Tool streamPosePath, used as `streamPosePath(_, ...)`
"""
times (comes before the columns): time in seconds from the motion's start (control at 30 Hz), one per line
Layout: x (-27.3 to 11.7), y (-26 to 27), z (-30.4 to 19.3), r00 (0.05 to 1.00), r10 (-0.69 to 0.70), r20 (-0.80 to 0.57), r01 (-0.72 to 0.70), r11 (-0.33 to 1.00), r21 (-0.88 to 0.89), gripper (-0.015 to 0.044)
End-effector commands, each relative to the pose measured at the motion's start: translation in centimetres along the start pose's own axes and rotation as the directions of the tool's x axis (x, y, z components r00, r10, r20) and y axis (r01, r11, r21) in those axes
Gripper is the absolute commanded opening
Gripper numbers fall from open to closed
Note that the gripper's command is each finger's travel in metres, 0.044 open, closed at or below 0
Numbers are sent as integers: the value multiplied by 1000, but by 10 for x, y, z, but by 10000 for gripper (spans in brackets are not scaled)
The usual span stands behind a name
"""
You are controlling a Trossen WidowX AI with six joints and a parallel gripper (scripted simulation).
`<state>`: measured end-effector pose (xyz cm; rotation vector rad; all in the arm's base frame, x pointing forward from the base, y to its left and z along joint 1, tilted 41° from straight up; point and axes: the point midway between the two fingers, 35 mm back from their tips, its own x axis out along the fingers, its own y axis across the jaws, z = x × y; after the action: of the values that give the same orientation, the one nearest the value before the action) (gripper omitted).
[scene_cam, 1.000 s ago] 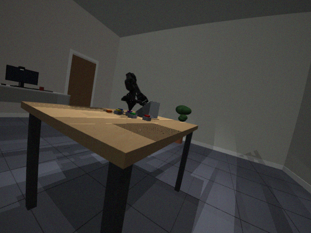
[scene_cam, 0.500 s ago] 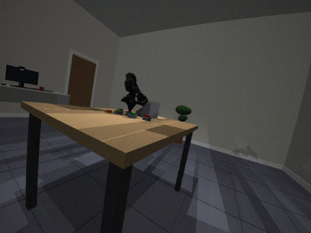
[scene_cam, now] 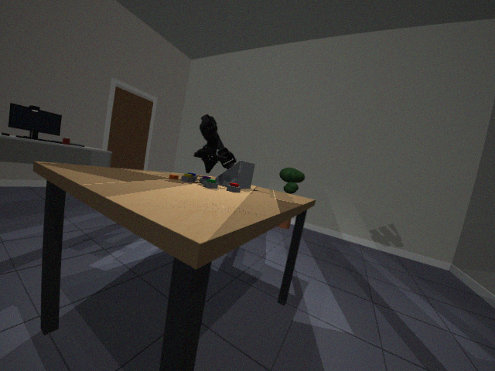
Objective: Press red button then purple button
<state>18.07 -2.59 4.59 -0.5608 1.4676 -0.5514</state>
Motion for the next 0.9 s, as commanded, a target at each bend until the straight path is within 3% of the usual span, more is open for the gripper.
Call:
streamPosePath(0.0, -7, 1, 3, 1000, 8, 4, -8, 1000, 12, 46)
streamPosePath(0.43, -64, 139, 72, 999, 40, 9, -41, 999, 9, 387)
streamPosePath(0.67, -75, 237, 66, 1000, 28, 8, -28, 999, 15, 400)
streamPosePath(0.87, -75, 247, 64, 1000, 26, 8, -26, 1000, 16, 400)
